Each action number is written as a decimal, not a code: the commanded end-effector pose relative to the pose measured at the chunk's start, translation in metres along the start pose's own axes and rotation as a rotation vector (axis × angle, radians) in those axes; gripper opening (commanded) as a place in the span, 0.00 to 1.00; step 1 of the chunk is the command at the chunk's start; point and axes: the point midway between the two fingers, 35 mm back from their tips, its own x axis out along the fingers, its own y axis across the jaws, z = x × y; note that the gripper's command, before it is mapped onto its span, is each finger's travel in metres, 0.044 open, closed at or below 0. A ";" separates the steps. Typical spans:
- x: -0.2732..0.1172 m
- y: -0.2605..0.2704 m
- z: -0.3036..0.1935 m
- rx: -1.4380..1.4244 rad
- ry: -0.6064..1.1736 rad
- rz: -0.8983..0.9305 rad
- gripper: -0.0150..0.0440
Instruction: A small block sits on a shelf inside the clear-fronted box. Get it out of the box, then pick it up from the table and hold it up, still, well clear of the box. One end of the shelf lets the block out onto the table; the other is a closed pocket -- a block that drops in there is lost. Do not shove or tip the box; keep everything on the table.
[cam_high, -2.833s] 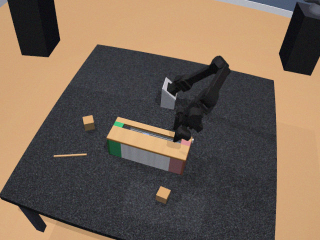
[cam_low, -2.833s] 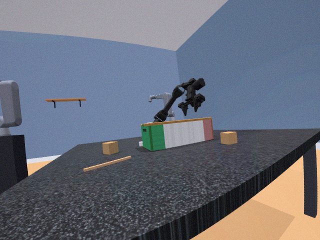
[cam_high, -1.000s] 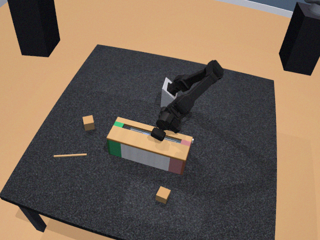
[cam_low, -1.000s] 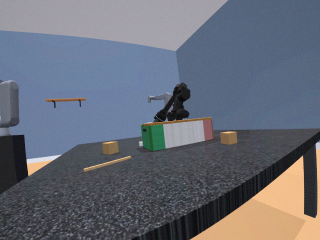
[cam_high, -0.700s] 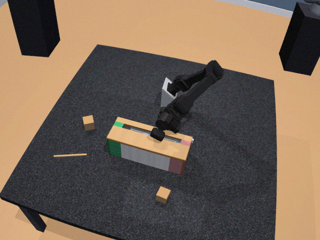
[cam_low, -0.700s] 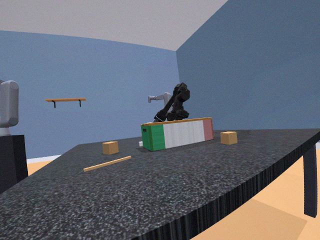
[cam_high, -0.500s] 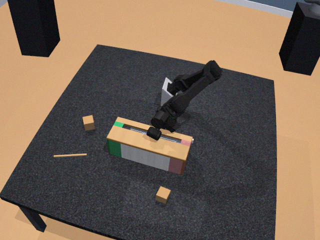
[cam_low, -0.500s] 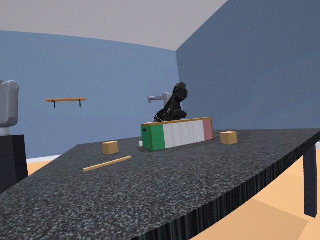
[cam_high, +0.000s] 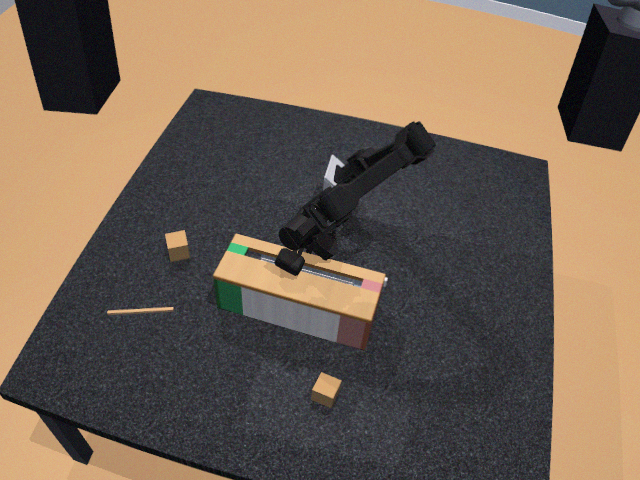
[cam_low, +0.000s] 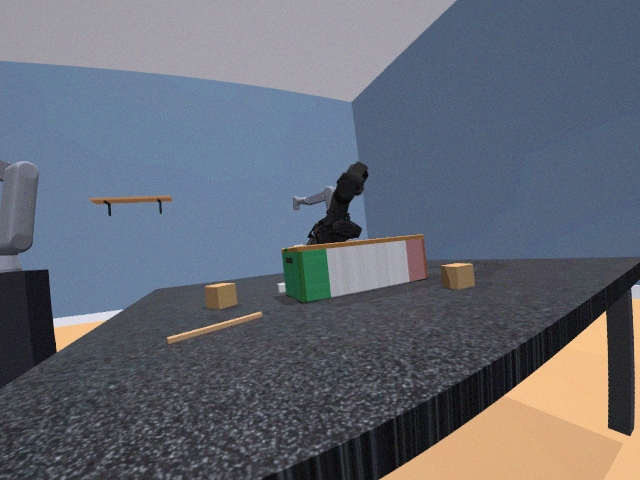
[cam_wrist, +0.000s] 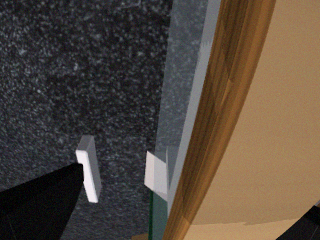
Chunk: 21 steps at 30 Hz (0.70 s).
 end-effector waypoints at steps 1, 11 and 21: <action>0.003 -0.001 -0.010 -0.004 0.005 -0.001 0.93; 0.013 -0.001 -0.038 -0.004 0.007 -0.001 0.93; 0.023 -0.001 -0.066 -0.004 0.008 -0.002 0.93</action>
